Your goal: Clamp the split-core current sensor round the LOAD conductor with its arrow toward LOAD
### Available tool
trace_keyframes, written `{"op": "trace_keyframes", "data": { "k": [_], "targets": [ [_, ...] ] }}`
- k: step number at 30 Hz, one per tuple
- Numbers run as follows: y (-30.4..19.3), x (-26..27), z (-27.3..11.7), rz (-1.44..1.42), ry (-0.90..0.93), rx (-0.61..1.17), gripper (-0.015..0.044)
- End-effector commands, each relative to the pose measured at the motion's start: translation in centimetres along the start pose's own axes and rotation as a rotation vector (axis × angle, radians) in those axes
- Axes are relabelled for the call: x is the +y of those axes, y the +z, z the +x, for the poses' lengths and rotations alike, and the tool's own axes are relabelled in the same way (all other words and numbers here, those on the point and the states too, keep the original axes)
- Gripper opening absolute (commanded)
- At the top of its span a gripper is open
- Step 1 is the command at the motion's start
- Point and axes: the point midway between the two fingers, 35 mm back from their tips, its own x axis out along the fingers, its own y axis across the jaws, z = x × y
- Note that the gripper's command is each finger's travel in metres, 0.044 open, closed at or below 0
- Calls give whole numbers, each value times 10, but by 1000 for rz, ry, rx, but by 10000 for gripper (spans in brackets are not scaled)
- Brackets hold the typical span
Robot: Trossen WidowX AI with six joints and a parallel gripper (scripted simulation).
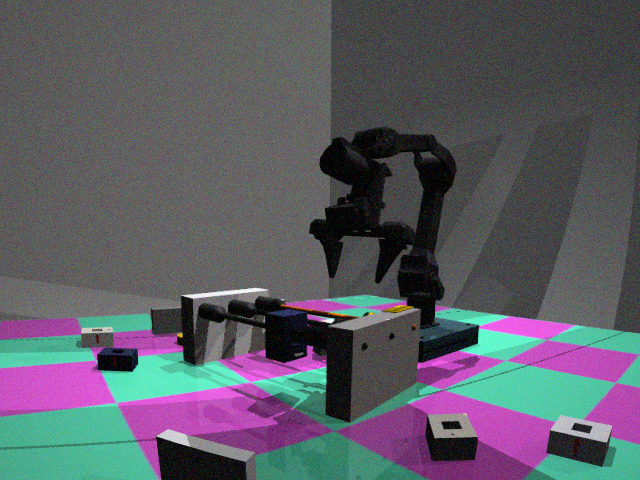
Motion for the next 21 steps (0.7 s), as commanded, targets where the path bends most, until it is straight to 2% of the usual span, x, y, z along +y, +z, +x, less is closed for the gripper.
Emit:
{"op": "trace_keyframes", "data": {
  "k": [1, 5, 21],
  "targets": [
    [-22, -48, 22, 133, -11, 134, 440],
    [-44, -79, 34, 233, -1, 214, 440],
    [-47, -81, 48, 238, 0, 218, 440]
  ]
}}
